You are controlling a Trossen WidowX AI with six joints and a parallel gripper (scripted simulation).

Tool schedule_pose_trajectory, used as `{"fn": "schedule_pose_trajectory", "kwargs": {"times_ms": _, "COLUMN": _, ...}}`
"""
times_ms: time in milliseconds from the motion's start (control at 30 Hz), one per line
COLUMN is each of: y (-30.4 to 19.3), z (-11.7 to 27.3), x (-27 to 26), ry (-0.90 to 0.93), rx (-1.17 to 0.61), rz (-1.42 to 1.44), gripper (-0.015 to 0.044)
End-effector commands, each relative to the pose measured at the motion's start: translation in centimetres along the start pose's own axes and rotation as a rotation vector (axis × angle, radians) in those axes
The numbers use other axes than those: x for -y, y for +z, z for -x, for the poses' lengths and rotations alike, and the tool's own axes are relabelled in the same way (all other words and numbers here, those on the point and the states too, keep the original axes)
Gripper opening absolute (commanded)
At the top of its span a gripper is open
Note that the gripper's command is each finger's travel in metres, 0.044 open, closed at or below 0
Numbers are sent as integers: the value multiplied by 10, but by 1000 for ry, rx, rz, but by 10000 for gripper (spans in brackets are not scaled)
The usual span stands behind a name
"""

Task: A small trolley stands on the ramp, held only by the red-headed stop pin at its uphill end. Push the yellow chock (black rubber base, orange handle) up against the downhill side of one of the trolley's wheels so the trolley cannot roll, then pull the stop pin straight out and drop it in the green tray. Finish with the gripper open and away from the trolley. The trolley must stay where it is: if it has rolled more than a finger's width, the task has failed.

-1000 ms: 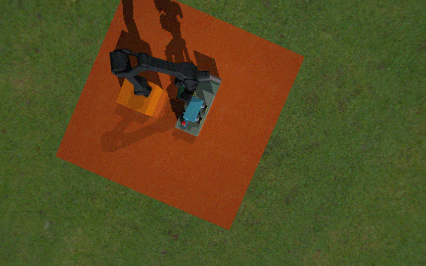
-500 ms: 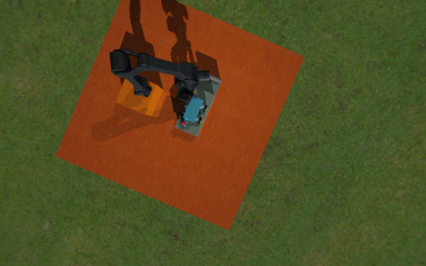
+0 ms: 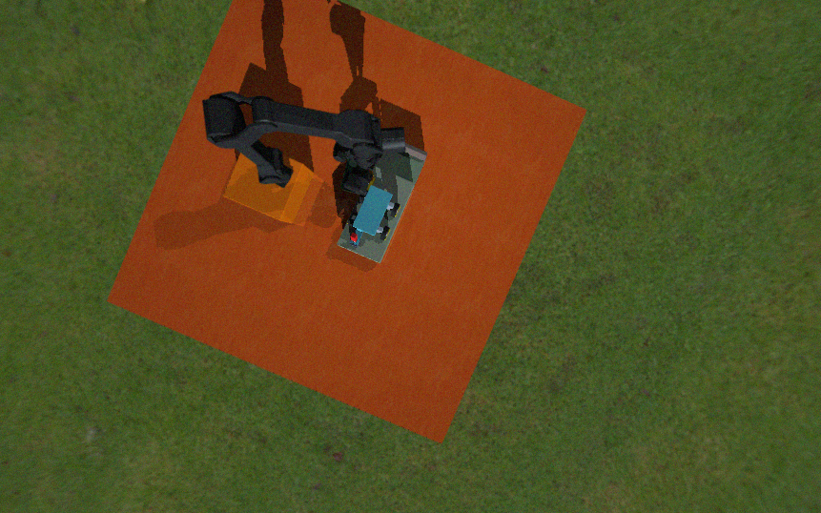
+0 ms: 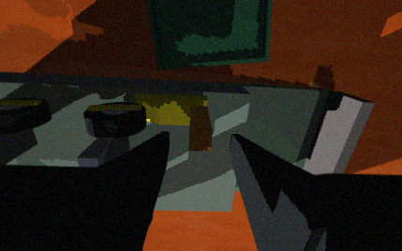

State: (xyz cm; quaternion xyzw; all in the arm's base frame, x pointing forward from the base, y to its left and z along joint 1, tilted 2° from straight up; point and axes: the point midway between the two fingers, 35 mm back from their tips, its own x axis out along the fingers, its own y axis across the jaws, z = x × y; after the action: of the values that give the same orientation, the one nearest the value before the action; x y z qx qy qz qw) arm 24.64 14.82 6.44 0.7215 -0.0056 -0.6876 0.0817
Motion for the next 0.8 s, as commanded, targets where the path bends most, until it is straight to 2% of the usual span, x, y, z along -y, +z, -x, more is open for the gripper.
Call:
{"fn": "schedule_pose_trajectory", "kwargs": {"times_ms": 0, "y": 0, "z": 16, "x": 0, "ry": 0, "rx": -7, "rz": -3, "gripper": 190}}
{"fn": "schedule_pose_trajectory", "kwargs": {"times_ms": 167, "y": 0, "z": 24, "x": 0, "ry": 0, "rx": -7, "rz": -3, "gripper": 190}}
{"fn": "schedule_pose_trajectory", "kwargs": {"times_ms": 300, "y": -1, "z": 16, "x": 0, "ry": -1, "rx": -3, "rz": 0, "gripper": 295}}
{"fn": "schedule_pose_trajectory", "kwargs": {"times_ms": 433, "y": -24, "z": 35, "x": -4, "ry": -67, "rx": -124, "rz": -123, "gripper": 190}}
{"fn": "schedule_pose_trajectory", "kwargs": {"times_ms": 767, "y": -46, "z": 41, "x": -87, "ry": 20, "rx": -129, "rz": -784, "gripper": 190}}
